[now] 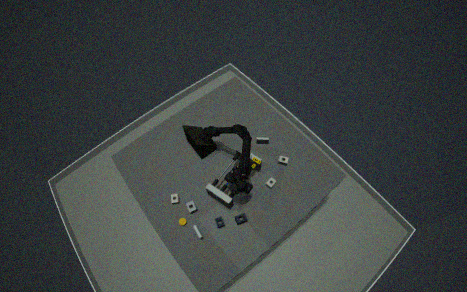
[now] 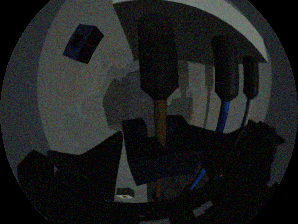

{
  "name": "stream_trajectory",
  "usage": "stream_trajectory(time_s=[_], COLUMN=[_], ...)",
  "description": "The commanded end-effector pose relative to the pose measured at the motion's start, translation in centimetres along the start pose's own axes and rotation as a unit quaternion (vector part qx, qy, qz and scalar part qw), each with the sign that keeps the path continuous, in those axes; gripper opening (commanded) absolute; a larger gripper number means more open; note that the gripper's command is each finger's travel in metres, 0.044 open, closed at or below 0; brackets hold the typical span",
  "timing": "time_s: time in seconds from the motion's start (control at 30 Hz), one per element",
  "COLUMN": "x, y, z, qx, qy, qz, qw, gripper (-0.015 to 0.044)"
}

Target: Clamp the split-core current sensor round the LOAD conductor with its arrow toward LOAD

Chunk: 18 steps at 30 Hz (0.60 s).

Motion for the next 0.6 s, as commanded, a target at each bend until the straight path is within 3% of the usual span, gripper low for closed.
stream_trajectory(time_s=[0.0, 0.37, 0.57], x=[-0.06, -0.06, -0.06], y=[0.02, 0.02, 0.02], z=[-0.01, -0.01, -0.01], qx=[0.0, 0.0, 0.0], qy=[0.0, 0.0, 0.0], qz=[0.0, 0.0, 0.0], qw=[1.0, 1.0, 1.0], gripper=[0.036, 0.0287, 0.0129])
Point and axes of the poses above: the point midway between the two fingers, 35 mm back from their tips, its own x axis out along the fingers, its own y axis across the jaws, z = x × y, the point moved 4 cm from there along -x, back along the fingers, and after that the axes turned 5 degrees about -x, right-handed, at the moved point
